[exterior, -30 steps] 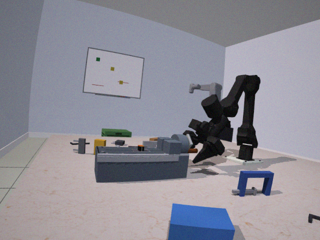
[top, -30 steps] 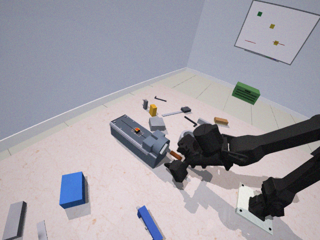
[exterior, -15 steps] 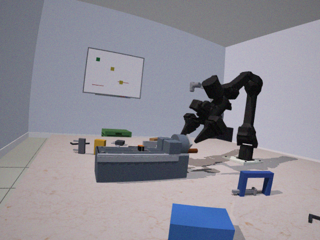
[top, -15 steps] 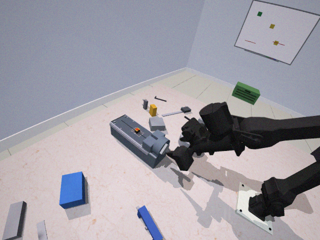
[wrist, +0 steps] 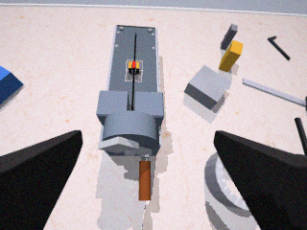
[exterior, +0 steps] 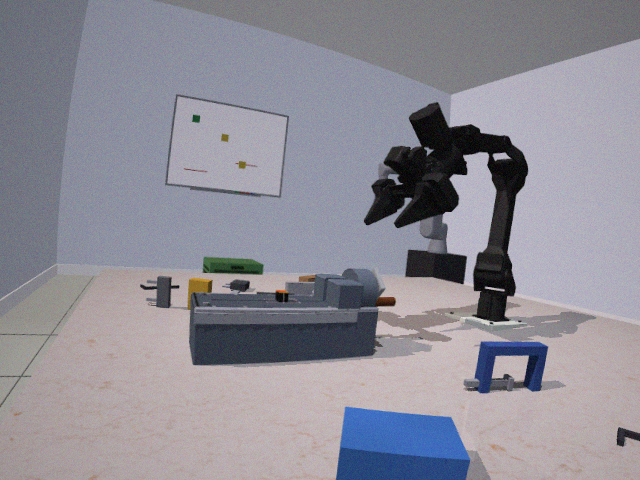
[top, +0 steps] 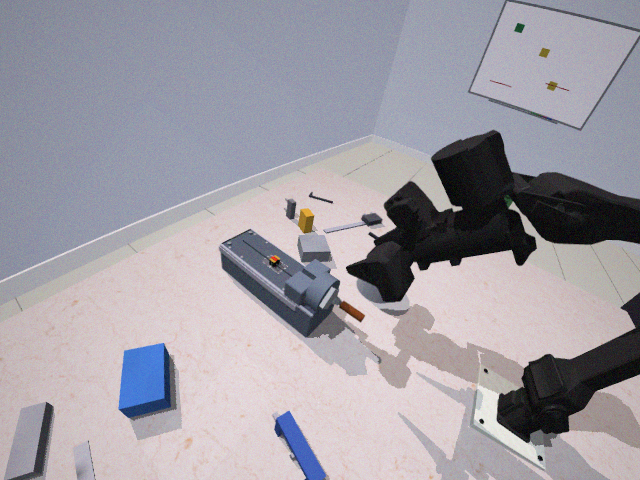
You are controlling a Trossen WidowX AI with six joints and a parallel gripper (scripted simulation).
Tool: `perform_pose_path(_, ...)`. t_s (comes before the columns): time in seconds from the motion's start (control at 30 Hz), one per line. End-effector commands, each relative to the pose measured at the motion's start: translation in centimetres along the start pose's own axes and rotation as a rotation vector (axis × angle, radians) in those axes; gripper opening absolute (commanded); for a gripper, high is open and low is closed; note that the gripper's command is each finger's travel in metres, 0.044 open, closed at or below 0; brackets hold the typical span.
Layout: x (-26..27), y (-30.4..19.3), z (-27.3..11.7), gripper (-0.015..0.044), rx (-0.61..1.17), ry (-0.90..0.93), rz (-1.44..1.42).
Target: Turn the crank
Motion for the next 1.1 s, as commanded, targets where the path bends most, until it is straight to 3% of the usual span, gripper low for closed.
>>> perform_pose_path(0.0,0.1,1.0,0.4,0.0440,0.012,0.010,-0.002)
perform_pose_path(0.8,-0.1,9.8,8.2,0.0440,0.082,0.153,-0.047)
perform_pose_path(1.07,-0.2,8.9,10.2,0.0440,0.085,0.162,-0.050)
Point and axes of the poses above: the point midway between the two fingers, 35 mm back from their tips, its own z axis out along the fingers, its own x axis across the jaws, y = z × x, the point moved 8 cm from there along -z, back along the fingers, and after that the axes turned 1 degree about z, right-handed, at the moved point
